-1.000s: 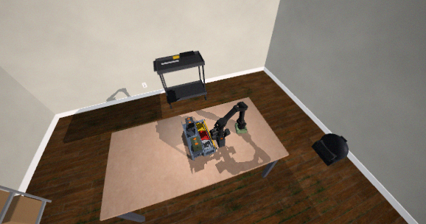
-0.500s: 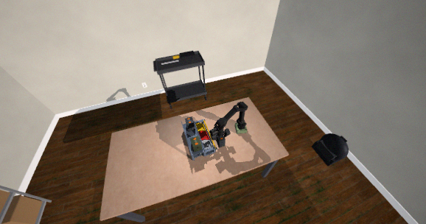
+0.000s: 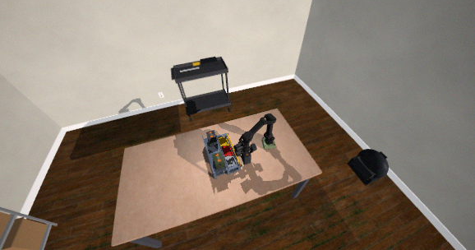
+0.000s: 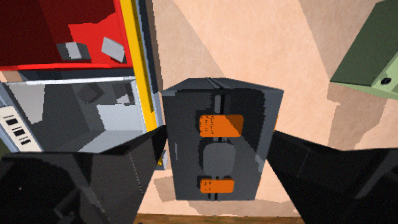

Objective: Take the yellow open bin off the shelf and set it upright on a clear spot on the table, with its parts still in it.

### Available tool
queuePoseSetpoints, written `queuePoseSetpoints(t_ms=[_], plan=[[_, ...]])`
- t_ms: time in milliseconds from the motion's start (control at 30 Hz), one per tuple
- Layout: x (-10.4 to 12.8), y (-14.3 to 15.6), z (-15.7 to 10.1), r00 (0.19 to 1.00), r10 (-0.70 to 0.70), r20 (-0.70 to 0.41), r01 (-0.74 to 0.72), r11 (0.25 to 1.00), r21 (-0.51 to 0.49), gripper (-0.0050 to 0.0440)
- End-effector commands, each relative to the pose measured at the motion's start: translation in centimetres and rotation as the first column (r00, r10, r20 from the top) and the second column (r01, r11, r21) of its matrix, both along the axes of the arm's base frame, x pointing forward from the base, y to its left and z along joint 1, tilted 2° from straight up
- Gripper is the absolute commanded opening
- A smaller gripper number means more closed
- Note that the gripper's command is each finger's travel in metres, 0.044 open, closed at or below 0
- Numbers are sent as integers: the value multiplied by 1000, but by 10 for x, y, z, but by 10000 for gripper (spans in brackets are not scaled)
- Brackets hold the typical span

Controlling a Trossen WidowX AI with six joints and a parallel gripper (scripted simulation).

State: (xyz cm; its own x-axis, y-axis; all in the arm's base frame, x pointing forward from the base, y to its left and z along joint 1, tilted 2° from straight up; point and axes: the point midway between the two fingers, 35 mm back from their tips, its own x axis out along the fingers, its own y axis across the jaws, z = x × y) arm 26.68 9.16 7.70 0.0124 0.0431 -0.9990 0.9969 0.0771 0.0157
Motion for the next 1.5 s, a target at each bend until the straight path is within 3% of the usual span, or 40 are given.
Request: queuePoseSetpoints(t_ms=[0,867,1033,1467], plan=[[3,1,6,1000,0,22,0,1000,7,425],[3,1,6,1000,0,22,0,1000,7,425],[2,0,23,1000,0,22,0,1000,7,425],[3,0,21,1000,-1,21,1,1000,7,425]])
